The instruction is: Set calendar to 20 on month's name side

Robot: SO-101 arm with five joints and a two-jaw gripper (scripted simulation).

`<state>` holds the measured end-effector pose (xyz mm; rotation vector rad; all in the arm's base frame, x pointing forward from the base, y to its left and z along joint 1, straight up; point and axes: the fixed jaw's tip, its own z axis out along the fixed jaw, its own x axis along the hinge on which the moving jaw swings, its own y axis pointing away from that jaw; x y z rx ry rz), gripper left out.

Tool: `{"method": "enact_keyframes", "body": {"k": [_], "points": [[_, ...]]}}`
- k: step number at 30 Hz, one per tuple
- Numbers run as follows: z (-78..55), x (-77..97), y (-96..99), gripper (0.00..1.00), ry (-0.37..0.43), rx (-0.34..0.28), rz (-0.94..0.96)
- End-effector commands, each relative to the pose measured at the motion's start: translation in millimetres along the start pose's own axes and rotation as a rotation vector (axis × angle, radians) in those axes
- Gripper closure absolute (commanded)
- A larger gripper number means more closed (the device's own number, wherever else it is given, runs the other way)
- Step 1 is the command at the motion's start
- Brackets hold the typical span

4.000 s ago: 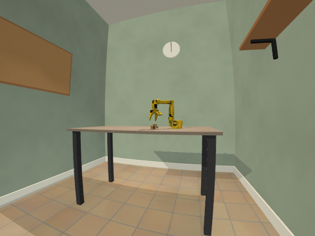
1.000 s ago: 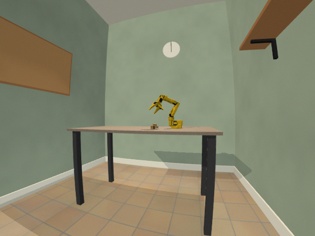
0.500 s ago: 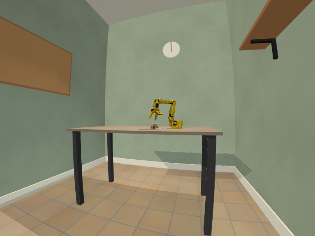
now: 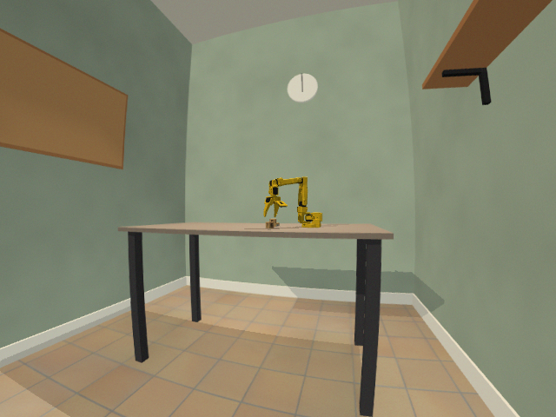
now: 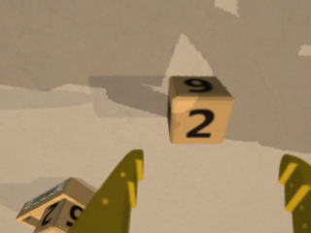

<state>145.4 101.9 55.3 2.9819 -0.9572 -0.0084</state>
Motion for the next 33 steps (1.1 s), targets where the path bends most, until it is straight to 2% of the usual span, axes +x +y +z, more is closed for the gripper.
{"method": "enact_keyframes", "body": {"k": [1, 18, 33], "points": [[-4.1, 3.7, -4.2, 0.65, 0.01, 0.035, 0.001], [-2.9, 3.7, -4.4, 0.65, 0.01, 0.035, 0.001], [12.1, 4.2, -5.9, 0.65, 0.01, 0.035, 0.001]]}}
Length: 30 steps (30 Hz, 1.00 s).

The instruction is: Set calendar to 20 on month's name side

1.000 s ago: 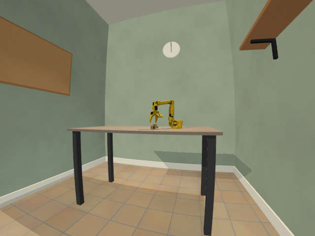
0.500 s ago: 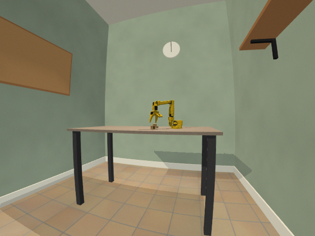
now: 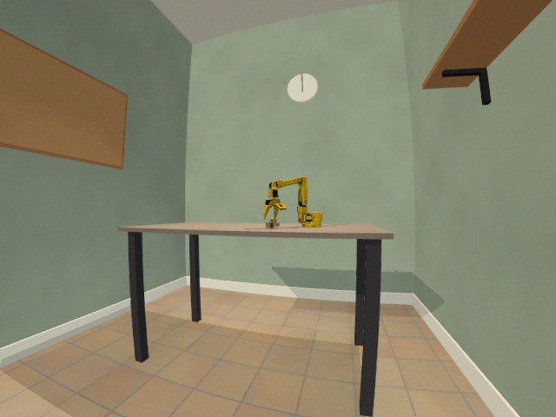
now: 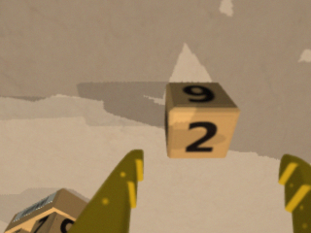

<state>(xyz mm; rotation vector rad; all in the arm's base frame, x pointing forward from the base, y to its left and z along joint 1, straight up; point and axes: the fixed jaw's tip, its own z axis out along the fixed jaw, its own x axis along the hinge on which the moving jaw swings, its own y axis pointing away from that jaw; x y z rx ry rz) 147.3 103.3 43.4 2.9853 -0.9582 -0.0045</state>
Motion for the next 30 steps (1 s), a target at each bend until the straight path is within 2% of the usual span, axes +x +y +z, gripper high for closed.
{"method": "enact_keyframes", "body": {"k": [1, 10, 20, 30], "points": [[1.9, 3.5, -3.6, 0.65, 0.009, 0.031, 0.001], [16.0, 3.4, -3.5, 0.65, 0.009, 0.031, 0.001], [23.1, 3.2, -2.9, 0.65, 0.009, 0.031, 0.001], [24.3, 3.1, -2.8, 0.65, 0.009, 0.031, 0.001]]}}
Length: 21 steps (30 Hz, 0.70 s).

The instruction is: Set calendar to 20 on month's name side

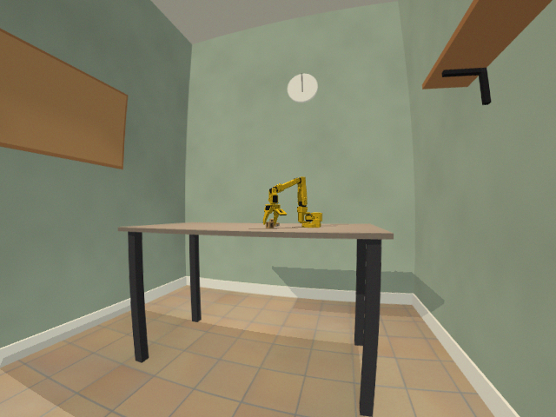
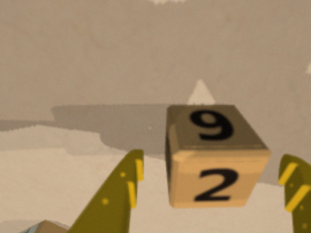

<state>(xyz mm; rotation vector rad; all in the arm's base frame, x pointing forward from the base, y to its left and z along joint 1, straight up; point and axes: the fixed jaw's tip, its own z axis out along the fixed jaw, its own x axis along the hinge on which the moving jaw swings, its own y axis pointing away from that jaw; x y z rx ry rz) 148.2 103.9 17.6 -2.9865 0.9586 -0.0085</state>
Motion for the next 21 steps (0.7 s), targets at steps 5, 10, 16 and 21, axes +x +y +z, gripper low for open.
{"method": "enact_keyframes", "body": {"k": [5, 10, 16, 21], "points": [[-1.5, 2.8, -1.8, 0.65, 0.005, 0.018, 0.002], [-1.6, 2.8, -2.7, 0.67, 0.005, 0.018, 0.001], [-1.6, 2.8, -3.9, 0.69, 0.005, 0.018, 0.001], [-1.6, 2.8, -6.0, 0.73, 0.005, 0.018, 0.001]]}}
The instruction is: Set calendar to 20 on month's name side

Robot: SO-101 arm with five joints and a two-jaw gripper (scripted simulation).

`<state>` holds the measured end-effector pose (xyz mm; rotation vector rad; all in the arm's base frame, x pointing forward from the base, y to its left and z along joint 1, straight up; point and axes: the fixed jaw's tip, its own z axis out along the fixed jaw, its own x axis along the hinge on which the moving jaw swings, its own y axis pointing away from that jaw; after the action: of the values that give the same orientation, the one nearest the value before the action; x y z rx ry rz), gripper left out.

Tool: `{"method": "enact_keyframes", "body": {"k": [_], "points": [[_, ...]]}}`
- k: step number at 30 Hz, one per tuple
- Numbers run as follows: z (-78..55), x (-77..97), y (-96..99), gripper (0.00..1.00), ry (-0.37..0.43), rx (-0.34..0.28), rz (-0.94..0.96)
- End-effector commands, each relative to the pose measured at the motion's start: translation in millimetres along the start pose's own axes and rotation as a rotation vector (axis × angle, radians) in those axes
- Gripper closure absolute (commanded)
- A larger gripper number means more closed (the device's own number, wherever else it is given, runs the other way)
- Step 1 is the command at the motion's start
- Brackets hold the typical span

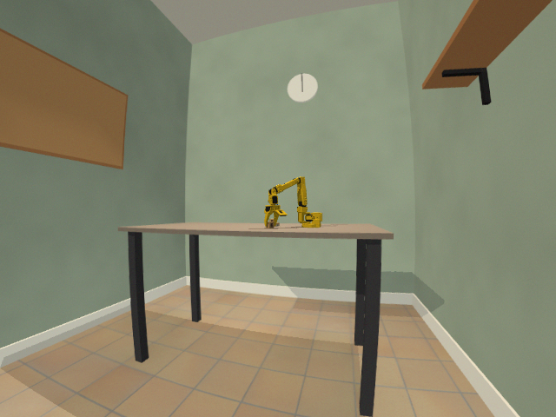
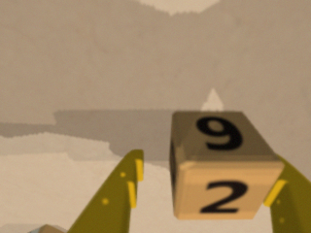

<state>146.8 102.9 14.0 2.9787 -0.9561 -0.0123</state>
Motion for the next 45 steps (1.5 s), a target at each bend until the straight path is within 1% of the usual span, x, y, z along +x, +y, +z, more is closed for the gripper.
{"method": "enact_keyframes", "body": {"k": [1, 10, 20, 31, 34, 40, 45], "points": [[-5.4, 3.3, -8.0, 0.73, 0.012, 0.039, 0.001], [-5.4, 3.3, -11.8, 0.8, 0.011, 0.039, 0.001], [-5.4, 3.3, -13.8, 0.84, 0.011, 0.039, 0.001], [-5.4, 3.3, -14.1, 0.84, 0.011, 0.039, 0.001], [-5.4, 3.3, -14.1, 0.87, 0.011, 0.039, 0.001], [-5.4, 3.3, -14.1, 0.98, 0.011, 0.039, 0.001], [-5.4, 3.3, -14.1, 1.0, 0.011, 0.039, 0.001]]}}
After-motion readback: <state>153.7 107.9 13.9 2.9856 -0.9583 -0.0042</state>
